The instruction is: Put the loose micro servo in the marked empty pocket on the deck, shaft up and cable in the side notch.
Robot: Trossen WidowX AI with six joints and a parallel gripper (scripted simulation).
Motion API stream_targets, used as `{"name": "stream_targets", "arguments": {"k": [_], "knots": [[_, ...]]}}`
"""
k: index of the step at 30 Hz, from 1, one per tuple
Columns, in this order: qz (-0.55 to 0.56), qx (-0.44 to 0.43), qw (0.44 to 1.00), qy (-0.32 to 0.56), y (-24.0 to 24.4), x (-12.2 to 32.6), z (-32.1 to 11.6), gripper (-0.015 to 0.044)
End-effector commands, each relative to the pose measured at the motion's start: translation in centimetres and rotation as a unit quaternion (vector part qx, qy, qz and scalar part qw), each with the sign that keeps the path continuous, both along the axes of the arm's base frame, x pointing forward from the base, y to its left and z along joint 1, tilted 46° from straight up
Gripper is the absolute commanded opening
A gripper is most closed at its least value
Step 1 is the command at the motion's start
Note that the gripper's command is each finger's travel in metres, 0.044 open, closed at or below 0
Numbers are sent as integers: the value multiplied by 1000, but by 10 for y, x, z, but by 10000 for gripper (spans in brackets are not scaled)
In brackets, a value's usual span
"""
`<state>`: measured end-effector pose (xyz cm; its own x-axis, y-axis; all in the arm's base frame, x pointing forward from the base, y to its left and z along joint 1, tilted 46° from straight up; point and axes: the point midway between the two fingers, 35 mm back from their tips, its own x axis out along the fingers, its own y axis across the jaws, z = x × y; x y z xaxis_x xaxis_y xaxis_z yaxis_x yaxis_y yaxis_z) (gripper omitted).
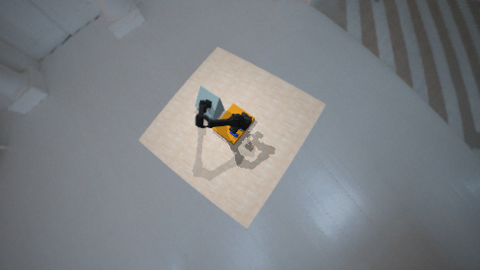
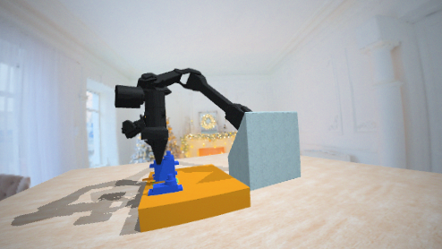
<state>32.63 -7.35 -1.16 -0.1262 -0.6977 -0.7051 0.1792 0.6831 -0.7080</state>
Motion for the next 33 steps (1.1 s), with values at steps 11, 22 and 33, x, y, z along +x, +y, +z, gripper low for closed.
{"name": "stream_targets", "arguments": {"k": [11,22,33], "knots": [[6,-2,1000,0,2,2,-1,0],[6,-2,1000,1,-5,1,-8,0],[6,-2,1000,1,-14,0,-17,0]]}}
